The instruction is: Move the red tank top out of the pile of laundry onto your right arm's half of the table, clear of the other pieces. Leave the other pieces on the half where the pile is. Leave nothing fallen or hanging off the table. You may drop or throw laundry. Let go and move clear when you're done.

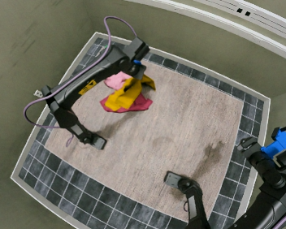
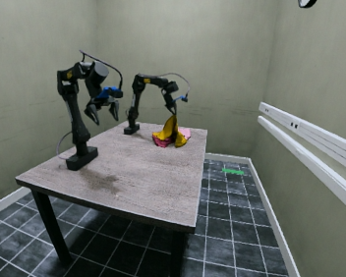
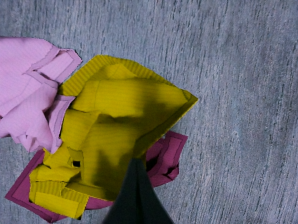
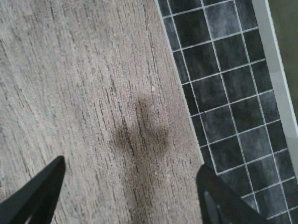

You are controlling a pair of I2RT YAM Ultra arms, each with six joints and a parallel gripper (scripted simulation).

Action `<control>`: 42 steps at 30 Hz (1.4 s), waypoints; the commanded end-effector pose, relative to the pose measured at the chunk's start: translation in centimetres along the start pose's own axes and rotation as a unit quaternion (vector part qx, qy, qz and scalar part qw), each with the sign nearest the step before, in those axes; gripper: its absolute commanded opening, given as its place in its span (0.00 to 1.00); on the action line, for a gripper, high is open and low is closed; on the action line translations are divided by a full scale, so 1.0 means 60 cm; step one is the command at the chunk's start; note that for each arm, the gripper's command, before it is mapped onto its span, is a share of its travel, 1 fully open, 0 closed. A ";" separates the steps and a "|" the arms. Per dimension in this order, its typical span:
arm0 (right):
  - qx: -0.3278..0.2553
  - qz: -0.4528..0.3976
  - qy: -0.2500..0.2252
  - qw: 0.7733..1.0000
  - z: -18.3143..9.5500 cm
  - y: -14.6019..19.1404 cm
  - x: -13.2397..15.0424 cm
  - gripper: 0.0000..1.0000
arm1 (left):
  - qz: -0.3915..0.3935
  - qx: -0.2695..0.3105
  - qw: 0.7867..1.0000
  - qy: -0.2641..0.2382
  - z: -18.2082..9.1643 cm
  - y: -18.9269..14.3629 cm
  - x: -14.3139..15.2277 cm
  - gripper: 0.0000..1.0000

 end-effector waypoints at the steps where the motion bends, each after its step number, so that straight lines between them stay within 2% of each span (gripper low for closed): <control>1: -0.013 -0.003 -0.048 0.999 -0.034 0.006 -0.026 0.92 | 0.002 -0.010 0.999 -0.053 -0.048 0.005 -0.016 0.00; 2: -0.013 -0.003 -0.048 0.999 -0.034 0.006 -0.026 0.92 | -0.003 -0.009 0.997 -0.077 -0.073 0.007 -0.030 0.00; 5: -0.013 -0.003 -0.048 0.999 -0.034 0.006 -0.026 0.92 | 0.001 -0.018 0.997 -0.074 -0.071 0.007 -0.014 0.00; 7: -0.013 -0.003 -0.048 0.999 -0.034 0.006 -0.026 0.92 | -0.003 -0.018 0.995 -0.100 -0.098 0.009 -0.027 0.00; 14: -0.013 -0.003 -0.048 0.999 -0.034 0.006 -0.026 0.92 | -0.003 -0.028 0.993 -0.116 -0.117 0.012 -0.020 0.00; 16: -0.013 -0.003 -0.048 0.999 -0.034 0.006 -0.026 0.92 | -0.012 -0.025 0.988 -0.153 -0.157 0.016 -0.041 0.00; 20: -0.013 -0.003 -0.048 0.999 -0.034 0.006 -0.026 0.92 | -0.018 -0.030 0.983 -0.180 -0.189 0.022 -0.042 0.00; 24: -0.013 -0.003 -0.048 0.999 -0.034 0.006 -0.026 0.92 | -0.015 -0.041 0.983 -0.177 -0.187 0.024 -0.025 0.00; 29: -0.013 -0.003 -0.048 0.999 -0.034 0.006 -0.026 0.92 | -0.022 -0.046 0.977 -0.209 -0.222 0.030 -0.026 0.00; 32: -0.013 -0.003 -0.048 0.999 -0.034 0.006 -0.026 0.92 | -0.023 -0.048 0.976 -0.211 -0.224 0.030 -0.029 0.00; 33: -0.013 -0.003 -0.048 0.999 -0.034 0.006 -0.026 0.92 | -0.016 -0.048 0.979 -0.198 -0.210 0.025 -0.021 0.00; 36: -0.013 -0.003 -0.048 0.999 -0.034 0.006 -0.026 0.92 | -0.026 -0.042 0.972 -0.229 -0.250 0.031 -0.030 0.00; 37: -0.013 -0.003 -0.048 0.999 -0.034 0.006 -0.026 0.92 | -0.023 -0.042 0.974 -0.220 -0.239 0.029 -0.025 0.00; 39: -0.013 -0.003 -0.048 0.999 -0.034 0.006 -0.026 0.92 | -0.029 -0.035 0.969 -0.243 -0.267 0.031 -0.034 0.00; 41: -0.013 -0.003 -0.048 0.999 -0.034 0.006 -0.026 0.92 | -0.031 -0.037 0.969 -0.241 -0.265 0.034 -0.034 0.00; 42: -0.013 -0.003 -0.048 0.999 -0.034 0.006 -0.026 0.92 | -0.030 -0.044 0.974 -0.222 -0.258 0.048 -0.027 0.00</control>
Point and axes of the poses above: on each arm, the point where the finger pads meet when closed, its own z axis out along the fingers, its own y axis across the jaws, x = y × z, the point moved 6 cm from there along -z, back along the fingers, and after that the axes turned 12 degrees about z, right-handed, at the moved point
